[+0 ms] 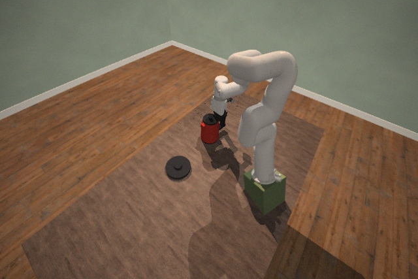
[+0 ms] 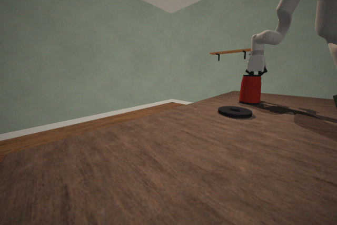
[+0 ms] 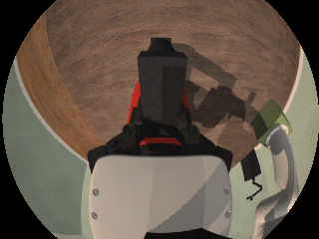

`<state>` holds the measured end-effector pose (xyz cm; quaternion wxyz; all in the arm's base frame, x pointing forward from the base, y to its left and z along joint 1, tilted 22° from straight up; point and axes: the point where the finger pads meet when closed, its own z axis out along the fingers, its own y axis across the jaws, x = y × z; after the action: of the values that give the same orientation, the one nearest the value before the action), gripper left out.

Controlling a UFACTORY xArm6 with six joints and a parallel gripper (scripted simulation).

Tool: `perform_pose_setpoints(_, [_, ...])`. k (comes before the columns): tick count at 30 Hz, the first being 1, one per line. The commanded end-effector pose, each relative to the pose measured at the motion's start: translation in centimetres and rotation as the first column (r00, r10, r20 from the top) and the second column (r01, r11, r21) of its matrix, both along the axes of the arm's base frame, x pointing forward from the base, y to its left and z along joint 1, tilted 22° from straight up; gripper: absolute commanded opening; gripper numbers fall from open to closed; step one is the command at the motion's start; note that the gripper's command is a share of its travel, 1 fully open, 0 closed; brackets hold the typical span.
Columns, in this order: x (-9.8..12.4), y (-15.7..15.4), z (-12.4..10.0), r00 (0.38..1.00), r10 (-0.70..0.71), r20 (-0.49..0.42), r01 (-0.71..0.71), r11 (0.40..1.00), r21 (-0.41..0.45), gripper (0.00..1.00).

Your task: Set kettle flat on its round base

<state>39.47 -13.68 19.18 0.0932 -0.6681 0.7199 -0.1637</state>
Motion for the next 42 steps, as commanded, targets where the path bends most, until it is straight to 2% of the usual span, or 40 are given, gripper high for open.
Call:
perform_pose_setpoints(1, [0.1,0.0,0.2,1.0,0.0,0.004,0.0,1.0,-0.001,0.0])
perform_pose_setpoints(14, [-0.2,0.1,1.0,1.0,0.0,0.004,0.0,1.0,-0.001,0.0])
perform_pose_setpoints(29, [-1.2,0.4,3.4,1.0,0.0,0.004,0.0,1.0,-0.001,0.0])
perform_pose_setpoints(42, [-1.6,0.5,4.4,1.0,0.0,0.004,0.0,1.0,-0.001,0.0])
